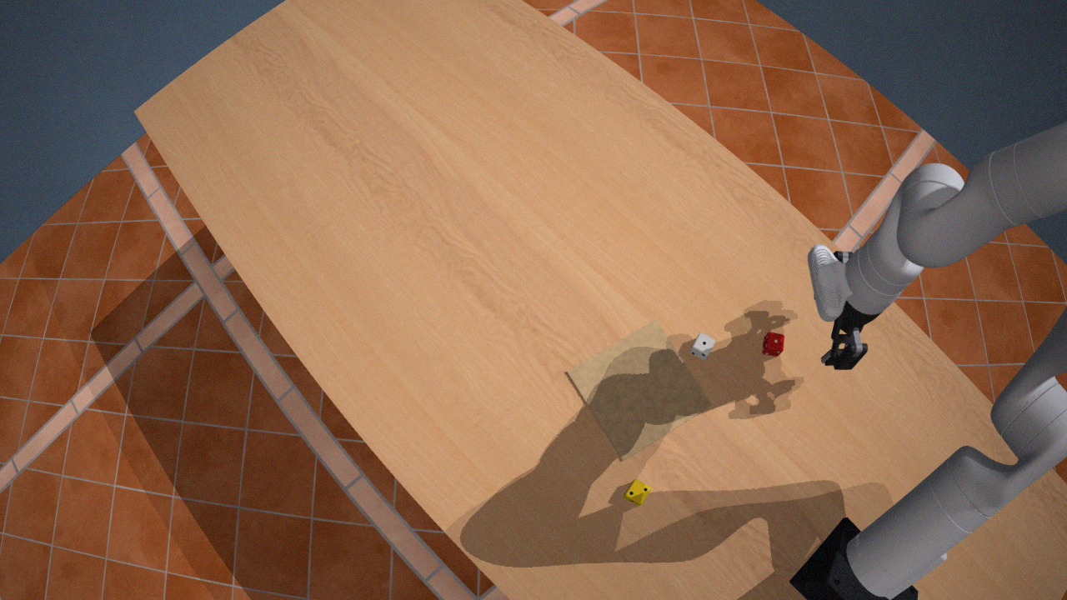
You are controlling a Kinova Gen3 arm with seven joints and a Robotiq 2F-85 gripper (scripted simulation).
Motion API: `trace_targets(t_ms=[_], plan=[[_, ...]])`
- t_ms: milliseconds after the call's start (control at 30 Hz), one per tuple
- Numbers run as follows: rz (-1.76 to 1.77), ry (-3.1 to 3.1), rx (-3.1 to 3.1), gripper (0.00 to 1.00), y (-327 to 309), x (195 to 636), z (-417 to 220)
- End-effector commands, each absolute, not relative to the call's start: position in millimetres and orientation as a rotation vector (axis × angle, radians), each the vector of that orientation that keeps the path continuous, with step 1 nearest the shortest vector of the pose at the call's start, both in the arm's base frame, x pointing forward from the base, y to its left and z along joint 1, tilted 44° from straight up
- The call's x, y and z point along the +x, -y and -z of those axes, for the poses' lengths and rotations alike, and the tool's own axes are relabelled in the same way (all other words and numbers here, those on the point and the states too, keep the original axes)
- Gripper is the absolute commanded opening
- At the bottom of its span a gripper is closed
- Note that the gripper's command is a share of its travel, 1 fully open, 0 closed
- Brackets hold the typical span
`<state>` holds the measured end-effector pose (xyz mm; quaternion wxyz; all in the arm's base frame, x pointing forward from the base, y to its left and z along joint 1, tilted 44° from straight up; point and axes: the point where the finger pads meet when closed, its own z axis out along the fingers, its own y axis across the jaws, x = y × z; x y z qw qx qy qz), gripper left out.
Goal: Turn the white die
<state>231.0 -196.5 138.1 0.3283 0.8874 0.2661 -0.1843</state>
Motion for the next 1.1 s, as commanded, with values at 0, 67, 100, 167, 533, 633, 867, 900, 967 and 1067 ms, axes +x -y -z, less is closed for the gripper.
trace_targets(t_ms=[0,67,100,167,533,633,867,900,967,1067], plan=[[0.481,-0.697,2.323,1.0,196,231,-138],[0.481,-0.697,2.323,1.0,196,231,-138],[0.481,-0.697,2.323,1.0,196,231,-138],[0.481,-0.697,2.323,1.0,196,231,-138],[0.481,-0.697,2.323,1.0,196,231,-138],[0.481,-0.697,2.323,1.0,196,231,-138],[0.481,-0.697,2.323,1.0,193,239,-133],[0.481,-0.697,2.323,1.0,191,243,-130],[0.481,-0.697,2.323,1.0,186,253,-123],[0.481,-0.697,2.323,1.0,176,273,-110]])
